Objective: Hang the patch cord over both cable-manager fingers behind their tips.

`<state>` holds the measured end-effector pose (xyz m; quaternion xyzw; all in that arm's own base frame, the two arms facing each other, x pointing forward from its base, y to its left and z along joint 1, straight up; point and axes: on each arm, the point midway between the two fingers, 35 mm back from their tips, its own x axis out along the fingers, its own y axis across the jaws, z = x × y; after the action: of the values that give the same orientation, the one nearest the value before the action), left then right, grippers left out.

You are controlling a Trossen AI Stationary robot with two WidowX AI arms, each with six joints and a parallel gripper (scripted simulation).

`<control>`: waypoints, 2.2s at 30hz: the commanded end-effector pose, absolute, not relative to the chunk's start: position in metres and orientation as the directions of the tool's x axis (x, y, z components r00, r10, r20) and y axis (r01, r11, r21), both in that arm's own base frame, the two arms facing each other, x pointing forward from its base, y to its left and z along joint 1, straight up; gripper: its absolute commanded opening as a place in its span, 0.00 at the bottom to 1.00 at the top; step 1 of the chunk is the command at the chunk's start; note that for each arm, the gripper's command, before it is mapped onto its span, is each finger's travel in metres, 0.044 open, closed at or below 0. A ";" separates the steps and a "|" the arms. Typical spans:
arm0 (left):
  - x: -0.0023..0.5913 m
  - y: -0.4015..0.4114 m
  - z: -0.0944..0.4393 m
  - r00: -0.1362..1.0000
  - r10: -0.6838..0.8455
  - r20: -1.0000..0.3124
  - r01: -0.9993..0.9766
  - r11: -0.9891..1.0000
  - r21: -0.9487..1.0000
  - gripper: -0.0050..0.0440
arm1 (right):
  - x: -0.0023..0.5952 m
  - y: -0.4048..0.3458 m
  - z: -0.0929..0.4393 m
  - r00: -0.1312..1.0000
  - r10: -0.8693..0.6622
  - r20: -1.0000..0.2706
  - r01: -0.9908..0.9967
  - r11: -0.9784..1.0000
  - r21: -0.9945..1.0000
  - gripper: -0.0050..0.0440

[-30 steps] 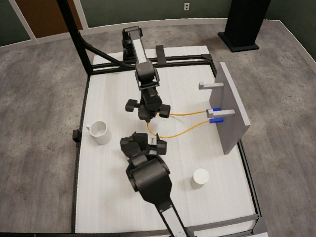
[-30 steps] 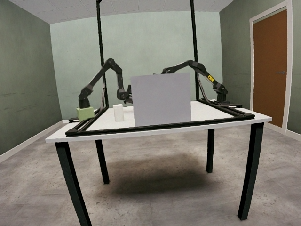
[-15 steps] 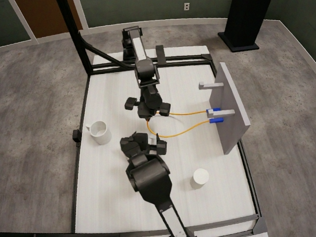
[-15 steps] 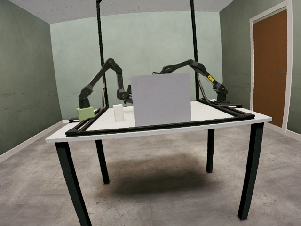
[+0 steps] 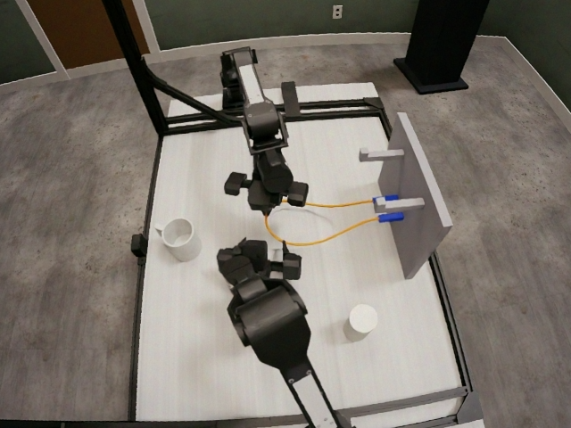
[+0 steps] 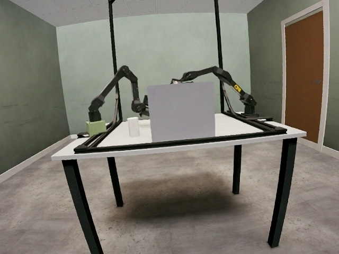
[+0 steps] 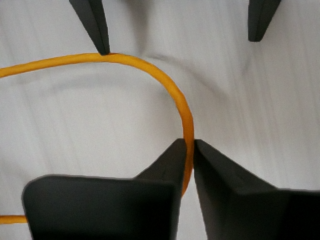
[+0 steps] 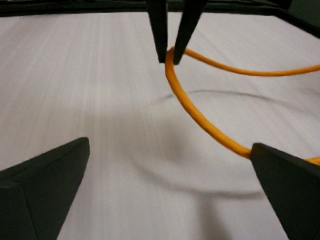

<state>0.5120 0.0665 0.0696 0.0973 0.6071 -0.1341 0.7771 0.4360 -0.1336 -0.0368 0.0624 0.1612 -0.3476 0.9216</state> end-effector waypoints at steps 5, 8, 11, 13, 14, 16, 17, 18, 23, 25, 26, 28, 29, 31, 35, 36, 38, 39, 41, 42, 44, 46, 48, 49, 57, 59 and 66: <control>0.515 0.068 0.102 0.279 -0.079 -0.957 0.326 0.945 0.017 0.14 | 0.439 -0.134 -0.029 0.713 -0.622 -0.325 0.660 0.751 0.012 1.00; 0.515 0.068 0.103 0.279 -0.079 -0.957 0.326 0.945 0.017 0.14 | 0.439 -0.134 -0.029 0.713 -0.622 -0.325 0.660 0.751 0.012 1.00; 0.515 0.067 0.106 0.279 -0.079 -0.957 0.326 0.945 0.017 0.14 | 0.439 -0.134 -0.029 0.713 -0.622 -0.325 0.660 0.751 0.012 1.00; 0.514 0.067 0.108 0.279 -0.079 -0.957 0.326 0.945 0.017 0.14 | 0.439 -0.134 -0.029 0.713 -0.622 -0.325 0.660 0.751 0.012 1.00; 0.514 0.067 0.108 0.279 -0.079 -0.957 0.326 0.945 0.017 0.14 | 0.439 -0.134 -0.029 0.713 -0.622 -0.325 0.660 0.751 0.012 1.00; 0.514 0.067 0.110 0.279 -0.079 -0.957 0.326 0.945 0.017 0.14 | 0.439 -0.134 -0.029 0.713 -0.622 -0.325 0.660 0.751 0.012 1.00; 0.514 0.067 0.111 0.279 -0.079 -0.957 0.326 0.945 0.017 0.14 | 0.439 -0.134 -0.029 0.713 -0.622 -0.325 0.660 0.751 0.012 1.00; 0.514 0.067 0.111 0.279 -0.079 -0.957 0.326 0.945 0.017 0.14 | 0.439 -0.134 -0.029 0.713 -0.622 -0.325 0.660 0.751 0.012 1.00; 0.513 0.067 0.113 0.279 -0.079 -0.957 0.326 0.945 0.017 0.14 | 0.439 -0.134 -0.029 0.713 -0.622 -0.325 0.660 0.751 0.012 1.00; 0.513 0.067 0.114 0.279 -0.079 -0.957 0.326 0.945 0.017 0.14 | 0.439 -0.134 -0.029 0.713 -0.622 -0.325 0.660 0.751 0.012 1.00; 0.513 0.067 0.115 0.279 -0.079 -0.957 0.326 0.945 0.017 0.14 | 0.439 -0.134 -0.029 0.713 -0.622 -0.325 0.660 0.751 0.012 1.00; 0.513 0.067 0.116 0.279 -0.079 -0.957 0.326 0.945 0.017 0.14 | 0.439 -0.134 -0.029 0.713 -0.622 -0.325 0.660 0.751 0.012 1.00; 0.513 0.067 0.117 0.279 -0.079 -0.957 0.326 0.945 0.017 0.14 | 0.439 -0.134 -0.029 0.713 -0.622 -0.325 0.660 0.751 0.012 1.00; 0.513 0.067 0.118 0.279 -0.079 -0.957 0.326 0.945 0.017 0.14 | 0.439 -0.134 -0.029 0.713 -0.622 -0.325 0.660 0.751 0.012 1.00; 0.512 0.067 0.119 0.279 -0.079 -0.957 0.326 0.945 0.017 0.14 | 0.439 -0.134 -0.029 0.713 -0.622 -0.325 0.660 0.751 0.012 1.00; 0.512 0.067 0.120 0.279 -0.079 -0.957 0.326 0.945 0.017 0.14 | 0.439 -0.134 -0.029 0.713 -0.622 -0.325 0.660 0.751 0.012 1.00; 0.512 0.067 0.120 0.279 -0.079 -0.957 0.326 0.945 0.017 0.14 | 0.439 -0.134 -0.029 0.713 -0.622 -0.325 0.660 0.751 0.012 1.00; 0.512 0.067 0.120 0.279 -0.079 -0.957 0.326 0.945 0.017 0.14 | 0.439 -0.134 -0.029 0.713 -0.622 -0.325 0.660 0.751 0.012 1.00; 0.512 0.067 0.120 0.279 -0.079 -0.957 0.326 0.945 0.017 0.14 | 0.439 -0.134 -0.029 0.713 -0.622 -0.325 0.660 0.751 0.012 1.00; 0.512 0.067 0.121 0.279 -0.079 -0.957 0.326 0.945 0.017 0.14 | 0.439 -0.134 -0.029 0.713 -0.622 -0.325 0.660 0.751 0.012 1.00; 0.512 0.067 0.121 0.279 -0.079 -0.957 0.326 0.945 0.017 0.14 | 0.439 -0.134 -0.029 0.713 -0.622 -0.325 0.660 0.751 0.012 1.00; 0.512 0.067 0.122 0.279 -0.079 -0.957 0.326 0.945 0.017 0.14 | 0.439 -0.134 -0.029 0.713 -0.622 -0.325 0.660 0.751 0.012 1.00; 0.512 0.067 0.122 0.279 -0.079 -0.957 0.326 0.945 0.017 0.14 | 0.439 -0.134 -0.029 0.713 -0.622 -0.325 0.660 0.751 0.012 1.00; 0.512 0.067 0.122 0.279 -0.079 -0.957 0.326 0.945 0.017 0.14 | 0.439 -0.134 -0.029 0.713 -0.622 -0.325 0.660 0.751 0.012 1.00; 0.511 0.067 0.123 0.279 -0.079 -0.957 0.326 0.945 0.017 0.14 | 0.439 -0.134 -0.029 0.713 -0.622 -0.325 0.660 0.751 0.012 1.00; 0.511 0.067 0.123 0.279 -0.079 -0.957 0.326 0.945 0.017 0.14 | 0.439 -0.134 -0.029 0.713 -0.622 -0.325 0.660 0.751 0.012 1.00; 0.511 0.067 0.123 0.279 -0.079 -0.957 0.326 0.945 0.017 0.14 | 0.439 -0.134 -0.029 0.713 -0.622 -0.325 0.660 0.751 0.012 1.00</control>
<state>0.5087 0.0659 0.0943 0.0963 0.6100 -0.1349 0.7749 0.4360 -0.1336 -0.0368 0.0624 0.1612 -0.3476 0.9216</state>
